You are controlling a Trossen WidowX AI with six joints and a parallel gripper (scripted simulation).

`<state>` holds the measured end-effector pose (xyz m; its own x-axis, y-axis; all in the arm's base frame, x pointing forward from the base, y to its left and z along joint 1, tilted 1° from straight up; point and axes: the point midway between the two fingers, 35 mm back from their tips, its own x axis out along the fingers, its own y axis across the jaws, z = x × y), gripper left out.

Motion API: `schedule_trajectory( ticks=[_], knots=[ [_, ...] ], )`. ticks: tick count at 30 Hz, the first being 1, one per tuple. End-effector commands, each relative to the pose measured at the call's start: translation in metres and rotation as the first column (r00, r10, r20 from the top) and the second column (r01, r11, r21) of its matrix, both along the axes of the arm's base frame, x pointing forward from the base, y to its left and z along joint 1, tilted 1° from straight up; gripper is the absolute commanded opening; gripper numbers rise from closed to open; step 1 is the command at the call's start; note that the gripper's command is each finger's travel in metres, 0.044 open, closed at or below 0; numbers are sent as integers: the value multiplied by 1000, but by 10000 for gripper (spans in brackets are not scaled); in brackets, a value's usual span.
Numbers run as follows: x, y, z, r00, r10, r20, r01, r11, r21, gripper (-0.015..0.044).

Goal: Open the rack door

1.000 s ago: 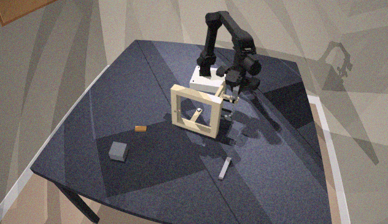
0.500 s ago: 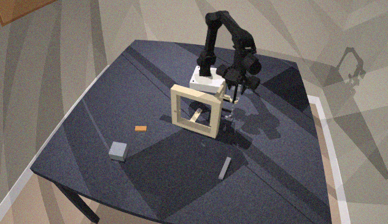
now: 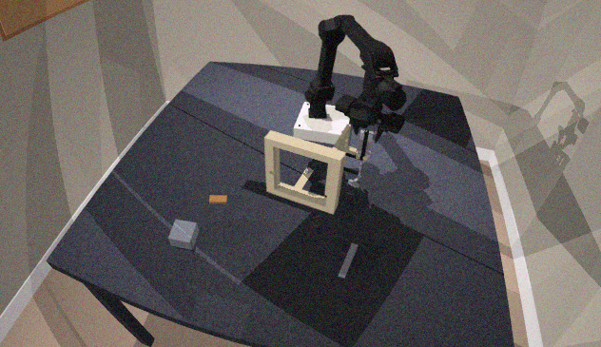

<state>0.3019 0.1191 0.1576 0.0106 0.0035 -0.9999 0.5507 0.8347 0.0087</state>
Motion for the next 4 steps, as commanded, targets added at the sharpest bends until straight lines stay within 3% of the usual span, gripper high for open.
schedule_trajectory(
  ticks=[1,4],
  knots=[
    [1,1,7,1000,-6,5,6,1000,2,287],
    [1,1,10,1000,-6,5,6,1000,2,287]
  ],
)
